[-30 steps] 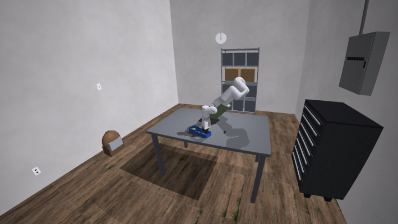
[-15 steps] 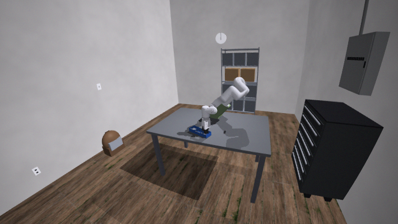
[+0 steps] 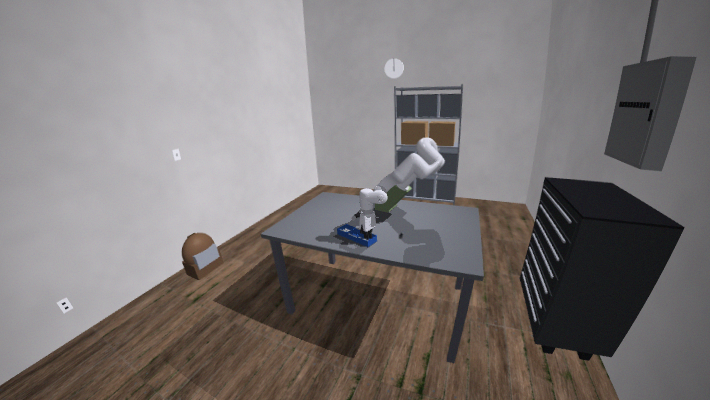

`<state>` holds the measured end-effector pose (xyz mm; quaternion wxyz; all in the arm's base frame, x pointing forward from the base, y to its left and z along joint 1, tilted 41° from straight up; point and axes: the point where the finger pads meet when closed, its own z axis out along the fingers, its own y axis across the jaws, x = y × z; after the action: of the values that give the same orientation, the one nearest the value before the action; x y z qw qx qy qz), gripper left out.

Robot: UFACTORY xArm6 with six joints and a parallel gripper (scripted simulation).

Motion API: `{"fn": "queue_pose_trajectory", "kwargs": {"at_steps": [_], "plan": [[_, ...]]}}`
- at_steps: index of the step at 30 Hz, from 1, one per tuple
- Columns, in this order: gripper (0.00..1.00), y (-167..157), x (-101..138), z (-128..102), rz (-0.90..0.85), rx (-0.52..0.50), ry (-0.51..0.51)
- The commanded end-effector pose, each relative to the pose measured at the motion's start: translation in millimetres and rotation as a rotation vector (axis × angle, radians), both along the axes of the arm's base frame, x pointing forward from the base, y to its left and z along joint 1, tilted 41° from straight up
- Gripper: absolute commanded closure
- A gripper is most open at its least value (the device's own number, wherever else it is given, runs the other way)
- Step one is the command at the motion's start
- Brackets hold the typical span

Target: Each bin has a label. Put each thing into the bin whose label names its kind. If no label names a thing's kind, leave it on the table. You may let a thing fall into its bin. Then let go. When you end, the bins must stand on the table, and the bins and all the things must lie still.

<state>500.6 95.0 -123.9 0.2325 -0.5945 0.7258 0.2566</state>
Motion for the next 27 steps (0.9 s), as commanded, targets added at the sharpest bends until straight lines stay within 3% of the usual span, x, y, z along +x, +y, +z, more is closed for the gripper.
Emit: {"fn": "queue_pose_trajectory", "kwargs": {"at_steps": [1,27], "plan": [[0.77,-4,2,5,-0.002,-0.001,-0.003],[0.77,-30,0,34,-0.002,-0.001,-0.004]]}}
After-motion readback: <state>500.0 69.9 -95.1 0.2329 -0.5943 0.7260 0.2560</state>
